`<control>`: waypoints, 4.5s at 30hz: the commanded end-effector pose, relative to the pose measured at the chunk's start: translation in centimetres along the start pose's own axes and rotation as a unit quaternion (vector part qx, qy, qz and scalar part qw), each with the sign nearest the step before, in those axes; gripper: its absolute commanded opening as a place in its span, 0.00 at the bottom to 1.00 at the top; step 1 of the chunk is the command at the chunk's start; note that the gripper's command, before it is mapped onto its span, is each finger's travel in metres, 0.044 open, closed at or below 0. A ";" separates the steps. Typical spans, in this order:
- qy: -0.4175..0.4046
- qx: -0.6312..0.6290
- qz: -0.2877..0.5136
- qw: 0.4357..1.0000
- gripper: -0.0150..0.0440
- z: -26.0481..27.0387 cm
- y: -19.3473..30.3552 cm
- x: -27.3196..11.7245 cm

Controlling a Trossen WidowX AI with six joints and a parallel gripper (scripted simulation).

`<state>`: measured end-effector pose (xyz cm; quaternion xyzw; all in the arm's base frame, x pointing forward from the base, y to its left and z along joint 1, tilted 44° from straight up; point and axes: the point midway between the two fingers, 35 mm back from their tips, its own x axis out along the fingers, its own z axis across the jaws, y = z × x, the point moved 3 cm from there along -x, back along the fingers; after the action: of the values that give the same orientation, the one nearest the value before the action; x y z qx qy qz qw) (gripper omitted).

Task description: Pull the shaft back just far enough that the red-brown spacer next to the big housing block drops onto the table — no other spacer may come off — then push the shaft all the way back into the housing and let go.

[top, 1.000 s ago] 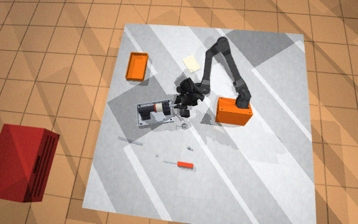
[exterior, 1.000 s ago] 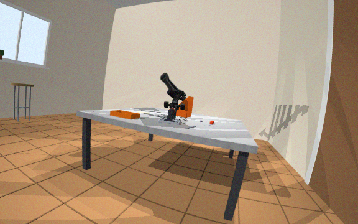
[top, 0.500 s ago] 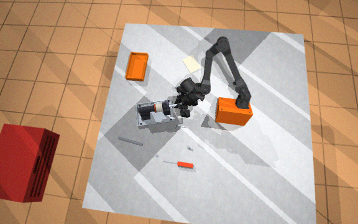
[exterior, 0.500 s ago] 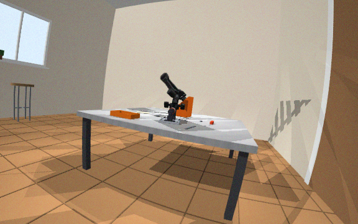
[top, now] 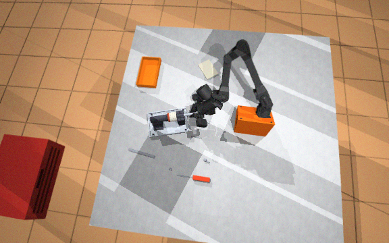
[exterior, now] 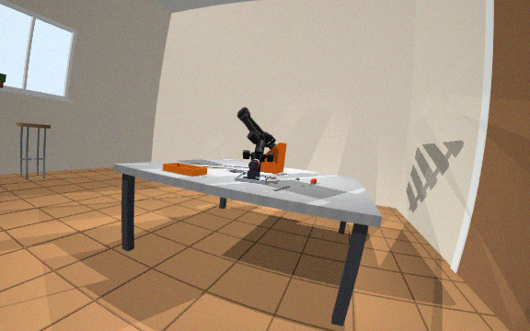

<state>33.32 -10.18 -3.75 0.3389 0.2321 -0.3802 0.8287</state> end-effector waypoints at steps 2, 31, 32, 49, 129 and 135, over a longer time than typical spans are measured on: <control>-0.001 -0.002 -0.001 1.000 0.25 0.0 -0.1 -0.1; -0.001 -0.002 -0.001 1.000 0.25 0.0 -0.3 -0.3; -0.001 -0.002 -0.001 1.000 0.25 0.0 -0.3 -0.3; -0.001 -0.002 -0.001 1.000 0.25 0.0 -0.5 -0.5; -0.001 -0.002 -0.001 1.000 0.25 0.0 -0.8 -0.8; -0.001 -0.002 -0.001 1.000 0.25 0.0 -0.7 -0.6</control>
<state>32.26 -10.21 -3.53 0.3375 0.2312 -0.3814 0.8290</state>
